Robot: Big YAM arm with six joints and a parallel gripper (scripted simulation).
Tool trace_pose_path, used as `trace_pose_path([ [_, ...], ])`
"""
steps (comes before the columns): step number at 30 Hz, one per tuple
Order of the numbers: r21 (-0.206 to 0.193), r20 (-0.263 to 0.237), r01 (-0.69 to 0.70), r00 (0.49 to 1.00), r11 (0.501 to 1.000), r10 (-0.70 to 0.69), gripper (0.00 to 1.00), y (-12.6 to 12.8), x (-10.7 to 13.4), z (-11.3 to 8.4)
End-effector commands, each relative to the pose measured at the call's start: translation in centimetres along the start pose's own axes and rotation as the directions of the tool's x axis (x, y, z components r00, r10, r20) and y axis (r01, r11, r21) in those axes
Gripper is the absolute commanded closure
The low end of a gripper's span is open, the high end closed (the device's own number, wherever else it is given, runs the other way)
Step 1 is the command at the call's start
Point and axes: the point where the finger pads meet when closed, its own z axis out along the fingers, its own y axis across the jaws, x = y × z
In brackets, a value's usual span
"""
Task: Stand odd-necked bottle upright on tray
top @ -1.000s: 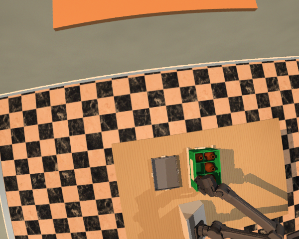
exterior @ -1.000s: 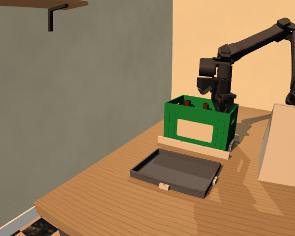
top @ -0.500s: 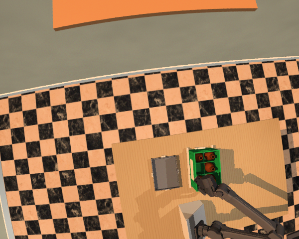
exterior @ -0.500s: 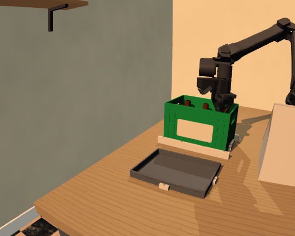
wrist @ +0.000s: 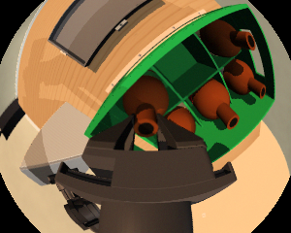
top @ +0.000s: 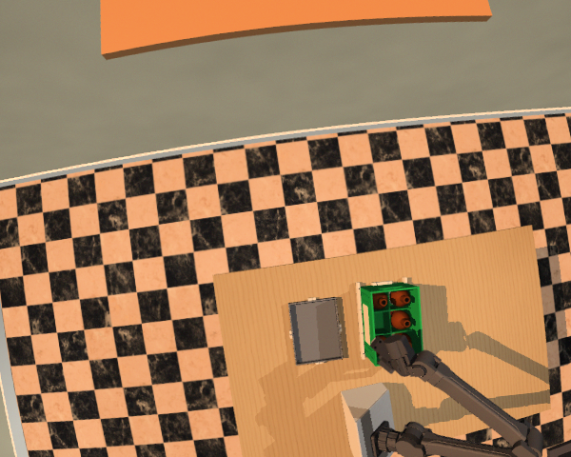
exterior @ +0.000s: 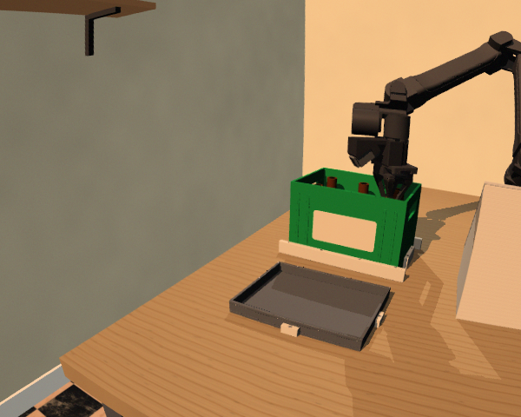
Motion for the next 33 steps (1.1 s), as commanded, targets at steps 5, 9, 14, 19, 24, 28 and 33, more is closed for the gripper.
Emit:
trace_pose_path([
  [5,-0.012,-0.017,0.001,1.000,1.000,-0.001,0.39,-0.02,0.07,0.79],
  [9,-0.011,-0.015,-0.001,1.000,1.000,0.001,0.39,-0.14,-0.02,0.73],
  [14,-0.011,-0.015,-0.001,1.000,1.000,0.001,0.39,-0.14,-0.02,0.73],
  [19,-0.011,-0.015,-0.001,1.000,1.000,0.001,0.39,-0.14,-0.02,0.73],
  [24,-0.011,-0.015,-0.001,1.000,1.000,0.001,0.39,-0.14,-0.02,0.73],
  [28,-0.011,-0.015,-0.001,1.000,1.000,0.001,0.39,-0.14,-0.02,0.73],
  [33,-0.011,-0.015,-0.001,1.000,1.000,0.001,0.39,-0.14,-0.02,0.73],
])
